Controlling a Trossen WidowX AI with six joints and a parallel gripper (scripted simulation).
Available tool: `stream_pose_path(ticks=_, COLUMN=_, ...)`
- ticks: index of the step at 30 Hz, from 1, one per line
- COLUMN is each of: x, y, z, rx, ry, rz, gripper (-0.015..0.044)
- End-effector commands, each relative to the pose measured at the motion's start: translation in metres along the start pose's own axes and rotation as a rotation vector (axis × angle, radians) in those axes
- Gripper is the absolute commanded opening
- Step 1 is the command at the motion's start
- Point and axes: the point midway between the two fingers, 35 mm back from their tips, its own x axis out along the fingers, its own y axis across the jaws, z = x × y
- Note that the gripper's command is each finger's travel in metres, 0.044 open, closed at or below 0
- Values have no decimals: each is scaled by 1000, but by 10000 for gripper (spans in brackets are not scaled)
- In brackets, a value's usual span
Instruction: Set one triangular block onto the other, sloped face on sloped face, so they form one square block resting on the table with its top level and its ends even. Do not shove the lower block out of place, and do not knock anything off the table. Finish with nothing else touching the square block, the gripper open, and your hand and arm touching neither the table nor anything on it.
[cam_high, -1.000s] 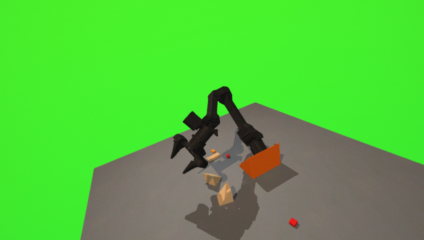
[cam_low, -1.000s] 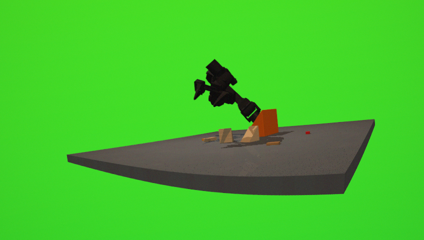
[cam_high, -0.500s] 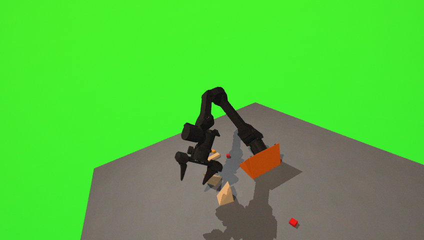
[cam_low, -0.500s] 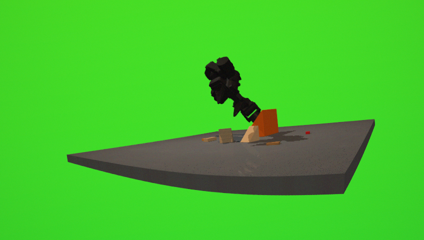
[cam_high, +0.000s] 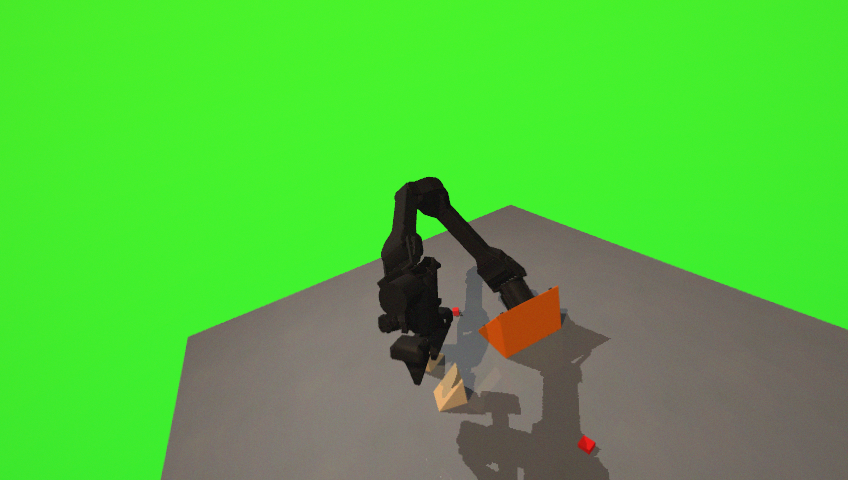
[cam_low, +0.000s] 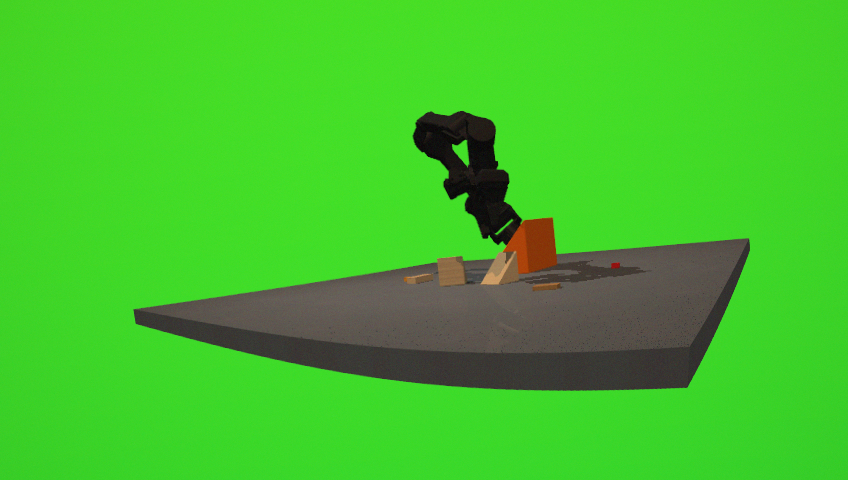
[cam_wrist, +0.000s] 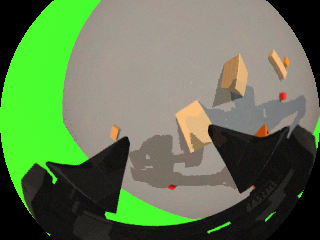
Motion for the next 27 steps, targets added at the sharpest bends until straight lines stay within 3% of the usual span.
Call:
stream_pose_path(ticks=1, x=-10, y=-25, z=-31, rx=-528, ry=151, rz=-255, gripper=440)
stream_pose_path(ticks=27, x=7, y=-28, z=-31, rx=-528, ry=151, rz=-253, gripper=440)
